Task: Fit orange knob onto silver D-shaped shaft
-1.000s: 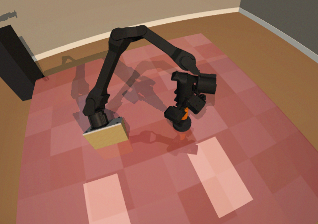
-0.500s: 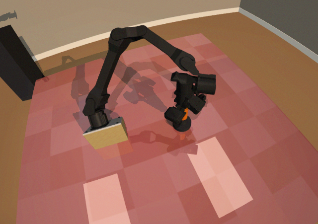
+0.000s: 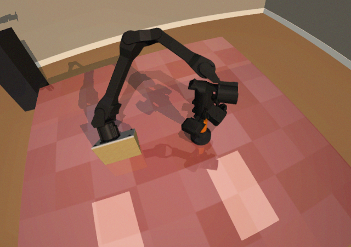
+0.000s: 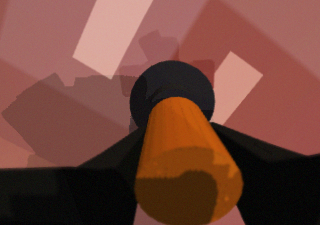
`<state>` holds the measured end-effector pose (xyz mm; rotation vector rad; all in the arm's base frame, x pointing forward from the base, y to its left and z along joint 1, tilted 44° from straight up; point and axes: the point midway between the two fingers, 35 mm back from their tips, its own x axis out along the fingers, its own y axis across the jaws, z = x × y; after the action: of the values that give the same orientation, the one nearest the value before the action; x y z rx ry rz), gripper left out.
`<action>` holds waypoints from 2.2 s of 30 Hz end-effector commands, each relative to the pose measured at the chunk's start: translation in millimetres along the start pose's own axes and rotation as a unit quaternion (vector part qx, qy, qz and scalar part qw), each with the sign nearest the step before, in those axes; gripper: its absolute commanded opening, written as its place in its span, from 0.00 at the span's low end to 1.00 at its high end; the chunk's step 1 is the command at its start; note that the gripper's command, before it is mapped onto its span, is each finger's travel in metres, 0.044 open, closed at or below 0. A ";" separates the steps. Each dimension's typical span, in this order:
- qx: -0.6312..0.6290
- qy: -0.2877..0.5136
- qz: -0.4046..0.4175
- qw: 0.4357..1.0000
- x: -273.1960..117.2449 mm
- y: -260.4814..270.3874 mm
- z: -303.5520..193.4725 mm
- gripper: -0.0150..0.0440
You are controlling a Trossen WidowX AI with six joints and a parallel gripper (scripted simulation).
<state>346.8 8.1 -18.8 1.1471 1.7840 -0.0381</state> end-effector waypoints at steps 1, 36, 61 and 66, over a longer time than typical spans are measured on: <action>-0.001 0.000 0.002 1.000 0.8 1.0 0.9 0.25; -0.106 0.000 0.002 0.994 0.4 -0.1 -0.6 0.25; -0.119 0.000 0.001 0.993 -4.0 1.3 2.0 0.25; -0.204 0.000 0.001 0.979 -3.8 2.2 2.5 0.25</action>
<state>348.2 5.9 -17.3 0.9177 1.7161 0.2413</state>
